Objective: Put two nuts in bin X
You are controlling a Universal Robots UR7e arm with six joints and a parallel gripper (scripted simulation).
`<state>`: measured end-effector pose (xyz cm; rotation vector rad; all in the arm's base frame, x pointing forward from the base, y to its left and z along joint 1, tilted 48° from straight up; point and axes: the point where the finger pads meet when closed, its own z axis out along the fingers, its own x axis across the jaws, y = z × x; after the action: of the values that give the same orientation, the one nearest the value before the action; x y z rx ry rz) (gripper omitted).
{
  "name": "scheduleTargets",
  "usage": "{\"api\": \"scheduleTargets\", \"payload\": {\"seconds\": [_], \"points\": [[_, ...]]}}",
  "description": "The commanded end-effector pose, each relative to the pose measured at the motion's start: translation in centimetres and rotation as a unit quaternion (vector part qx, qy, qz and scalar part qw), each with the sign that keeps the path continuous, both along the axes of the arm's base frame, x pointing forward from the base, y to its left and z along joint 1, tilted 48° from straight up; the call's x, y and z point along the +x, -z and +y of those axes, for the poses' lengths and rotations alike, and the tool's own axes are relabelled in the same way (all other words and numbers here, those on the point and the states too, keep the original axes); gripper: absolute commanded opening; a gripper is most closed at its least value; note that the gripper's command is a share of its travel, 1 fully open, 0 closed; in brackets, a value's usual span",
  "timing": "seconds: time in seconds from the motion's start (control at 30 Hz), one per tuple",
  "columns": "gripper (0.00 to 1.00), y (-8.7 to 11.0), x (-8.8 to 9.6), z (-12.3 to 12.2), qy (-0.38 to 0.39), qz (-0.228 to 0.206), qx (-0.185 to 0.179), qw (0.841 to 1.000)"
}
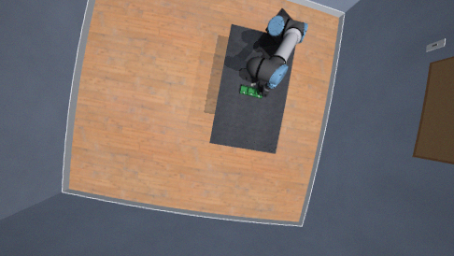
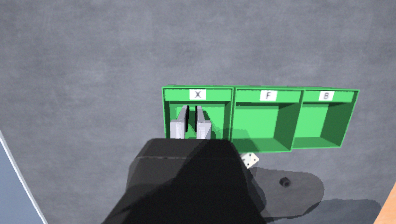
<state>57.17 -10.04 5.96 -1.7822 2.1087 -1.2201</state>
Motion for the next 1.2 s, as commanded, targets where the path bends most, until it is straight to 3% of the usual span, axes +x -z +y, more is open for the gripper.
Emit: {"api": "scheduleTargets", "payload": {"seconds": [0.0, 0.37, 0.6, 0.83, 1.17], "points": [[0.31, -0.5, -0.6, 0.5, 0.000, 0.001, 0.000, 1.000], [0.31, -1.3, -1.2, 1.1, 0.000, 0.001, 0.000, 1.000], [0.31, -3.1, -2.8, 2.4, 0.000, 0.001, 0.000, 1.000], [0.31, -3.2, -2.8, 2.5, 0.000, 0.001, 0.000, 1.000], [0.31, -8.7, -7.4, 6.5, 0.000, 0.001, 0.000, 1.000]]}}
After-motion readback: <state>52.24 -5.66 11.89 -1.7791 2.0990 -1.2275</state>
